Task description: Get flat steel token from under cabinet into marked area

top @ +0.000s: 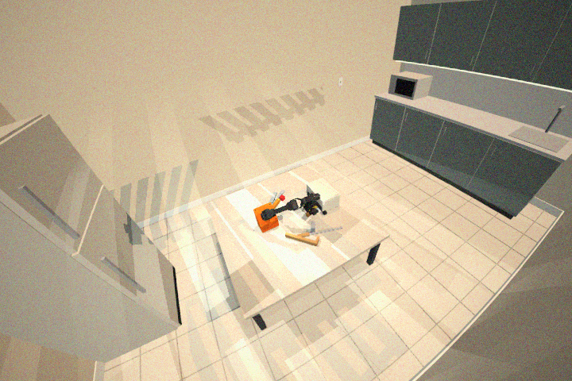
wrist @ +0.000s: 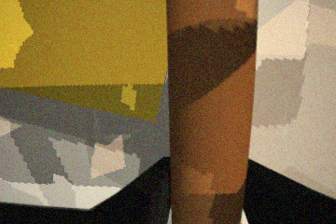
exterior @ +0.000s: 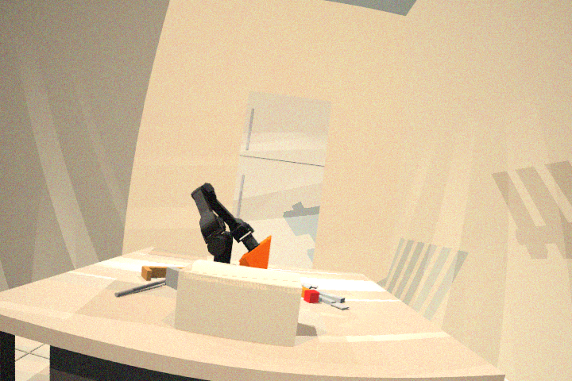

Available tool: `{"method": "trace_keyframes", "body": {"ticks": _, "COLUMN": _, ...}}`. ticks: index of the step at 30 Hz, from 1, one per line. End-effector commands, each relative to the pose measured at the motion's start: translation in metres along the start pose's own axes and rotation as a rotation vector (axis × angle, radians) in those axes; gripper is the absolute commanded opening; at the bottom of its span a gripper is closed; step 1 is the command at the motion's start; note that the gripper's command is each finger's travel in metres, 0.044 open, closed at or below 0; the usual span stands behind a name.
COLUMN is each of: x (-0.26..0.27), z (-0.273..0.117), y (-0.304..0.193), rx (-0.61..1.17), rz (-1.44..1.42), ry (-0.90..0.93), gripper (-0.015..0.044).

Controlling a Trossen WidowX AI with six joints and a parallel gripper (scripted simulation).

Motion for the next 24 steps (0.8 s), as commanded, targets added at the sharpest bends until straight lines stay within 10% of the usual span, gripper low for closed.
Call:
{"method": "trace_keyframes", "body": {"ticks": 1, "x": 0.008, "z": 0.001, "y": -0.002, "rx": 0.001, "rz": -0.002, "ry": 0.011, "gripper": 0.0000}}
{"method": "trace_keyframes", "body": {"ticks": 24, "x": 0.033, "z": 0.001, "y": -0.009, "rx": 0.002, "rz": -0.003, "ry": 0.012, "gripper": 0.0000}}
Point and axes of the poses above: the point midway between the two fingers, 35 mm back from their tips, its own z axis out along the fingers, its own x axis across the jaws, y = z × x, the point moved 9 cm from there along -z, back along the fingers, and after that the axes turned 14 degrees about z, right-handed, at the moved point
